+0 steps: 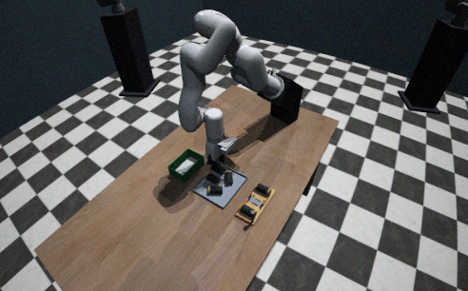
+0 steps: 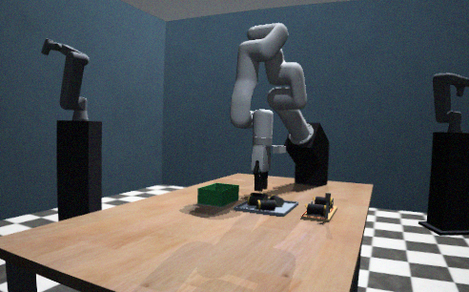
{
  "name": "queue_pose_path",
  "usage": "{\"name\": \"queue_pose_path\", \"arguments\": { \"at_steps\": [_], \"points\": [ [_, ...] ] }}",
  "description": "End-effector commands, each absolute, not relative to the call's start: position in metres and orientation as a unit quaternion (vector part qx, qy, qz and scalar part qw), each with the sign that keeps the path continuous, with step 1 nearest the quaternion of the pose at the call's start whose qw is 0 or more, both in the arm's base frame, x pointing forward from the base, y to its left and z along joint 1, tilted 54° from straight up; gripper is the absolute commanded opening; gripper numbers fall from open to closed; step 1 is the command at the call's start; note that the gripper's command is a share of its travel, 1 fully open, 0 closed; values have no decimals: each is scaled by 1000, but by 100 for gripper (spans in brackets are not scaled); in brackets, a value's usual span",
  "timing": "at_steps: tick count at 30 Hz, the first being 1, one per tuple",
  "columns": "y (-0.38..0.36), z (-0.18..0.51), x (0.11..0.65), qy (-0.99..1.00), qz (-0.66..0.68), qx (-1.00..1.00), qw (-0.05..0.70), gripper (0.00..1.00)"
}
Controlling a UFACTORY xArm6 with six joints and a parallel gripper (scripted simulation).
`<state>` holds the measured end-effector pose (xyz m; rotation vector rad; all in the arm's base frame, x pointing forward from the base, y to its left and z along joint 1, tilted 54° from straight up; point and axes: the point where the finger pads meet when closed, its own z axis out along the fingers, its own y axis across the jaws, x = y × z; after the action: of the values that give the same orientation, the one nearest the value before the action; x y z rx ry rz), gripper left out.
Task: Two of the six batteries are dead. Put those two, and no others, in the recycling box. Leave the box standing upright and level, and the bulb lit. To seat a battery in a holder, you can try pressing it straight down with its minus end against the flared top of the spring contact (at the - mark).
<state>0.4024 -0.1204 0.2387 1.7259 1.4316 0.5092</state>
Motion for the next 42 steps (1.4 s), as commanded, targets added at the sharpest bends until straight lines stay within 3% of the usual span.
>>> {"name": "queue_pose_path", "arguments": {
  "at_steps": [1, 42],
  "points": [
    [-118, 244, 397, 568, 195, 688, 406, 51],
    [-109, 259, 378, 568, 195, 688, 406, 51]
  ]
}}
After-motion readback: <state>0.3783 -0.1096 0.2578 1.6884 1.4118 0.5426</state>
